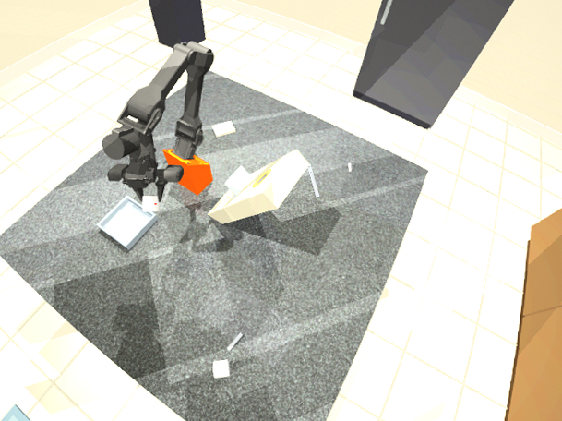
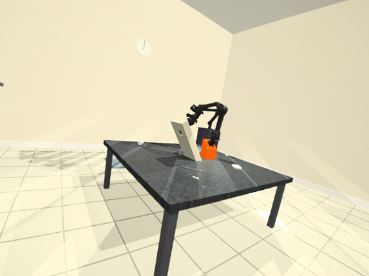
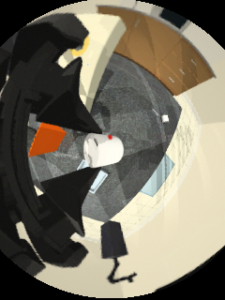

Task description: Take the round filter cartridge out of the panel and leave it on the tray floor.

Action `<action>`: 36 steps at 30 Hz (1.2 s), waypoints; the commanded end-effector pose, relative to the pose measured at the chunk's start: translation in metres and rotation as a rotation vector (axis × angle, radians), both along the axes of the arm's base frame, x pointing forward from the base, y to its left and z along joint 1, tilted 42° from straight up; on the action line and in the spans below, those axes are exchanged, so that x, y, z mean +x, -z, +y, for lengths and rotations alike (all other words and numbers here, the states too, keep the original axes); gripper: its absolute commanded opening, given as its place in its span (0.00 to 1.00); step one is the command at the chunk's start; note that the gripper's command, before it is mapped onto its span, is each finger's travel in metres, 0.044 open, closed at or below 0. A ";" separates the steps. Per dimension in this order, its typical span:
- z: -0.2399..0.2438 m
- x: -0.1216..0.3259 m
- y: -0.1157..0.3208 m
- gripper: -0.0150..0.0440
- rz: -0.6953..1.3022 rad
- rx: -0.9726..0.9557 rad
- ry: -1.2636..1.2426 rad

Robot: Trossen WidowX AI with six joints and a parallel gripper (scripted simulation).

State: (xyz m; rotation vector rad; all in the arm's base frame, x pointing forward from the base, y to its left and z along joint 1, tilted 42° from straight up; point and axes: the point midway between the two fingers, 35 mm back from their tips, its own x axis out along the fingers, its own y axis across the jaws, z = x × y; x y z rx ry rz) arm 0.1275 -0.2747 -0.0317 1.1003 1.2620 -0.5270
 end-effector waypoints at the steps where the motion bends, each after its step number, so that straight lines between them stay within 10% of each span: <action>1: -0.007 -0.013 0.012 0.25 0.061 -0.001 0.093; 36: 0.070 -0.180 0.140 0.25 0.486 0.003 0.580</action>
